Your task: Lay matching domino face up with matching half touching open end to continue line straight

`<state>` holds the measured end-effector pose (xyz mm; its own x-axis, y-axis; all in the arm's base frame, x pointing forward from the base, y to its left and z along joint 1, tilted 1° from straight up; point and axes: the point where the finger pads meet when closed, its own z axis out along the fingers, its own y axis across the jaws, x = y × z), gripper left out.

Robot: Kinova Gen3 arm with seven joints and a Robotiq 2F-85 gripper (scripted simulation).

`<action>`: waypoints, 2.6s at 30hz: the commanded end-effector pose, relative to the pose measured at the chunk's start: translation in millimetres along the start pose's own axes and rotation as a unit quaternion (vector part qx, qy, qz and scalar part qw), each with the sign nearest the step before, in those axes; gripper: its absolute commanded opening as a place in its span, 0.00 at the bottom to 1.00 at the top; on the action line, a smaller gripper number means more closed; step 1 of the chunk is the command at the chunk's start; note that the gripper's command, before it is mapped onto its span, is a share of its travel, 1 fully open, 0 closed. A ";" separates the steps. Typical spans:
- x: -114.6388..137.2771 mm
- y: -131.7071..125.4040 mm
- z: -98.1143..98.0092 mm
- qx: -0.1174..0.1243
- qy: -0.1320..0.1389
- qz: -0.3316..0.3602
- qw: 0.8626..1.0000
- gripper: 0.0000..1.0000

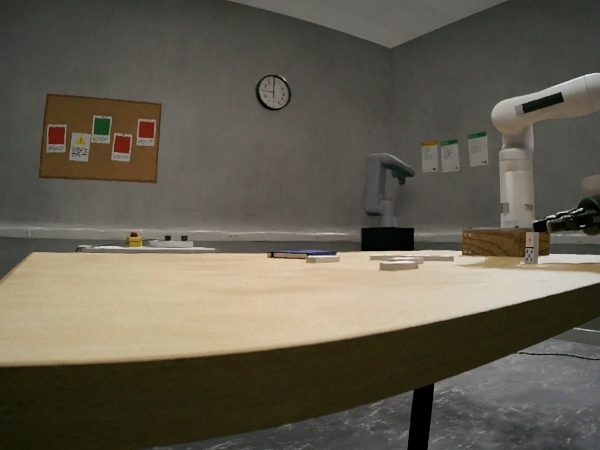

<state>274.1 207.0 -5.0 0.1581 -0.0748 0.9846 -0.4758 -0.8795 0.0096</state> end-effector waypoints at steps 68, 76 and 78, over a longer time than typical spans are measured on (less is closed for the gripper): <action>82.2 0.5 8.6 0.000 -0.008 0.003 1.000 0.49; 82.8 0.3 10.6 -0.007 -0.061 0.016 0.998 0.49; 82.7 0.5 11.4 -0.010 -0.076 0.019 0.997 0.49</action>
<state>295.9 195.6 74.3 0.2413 -0.1551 0.9580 -0.4940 -0.8693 -0.0163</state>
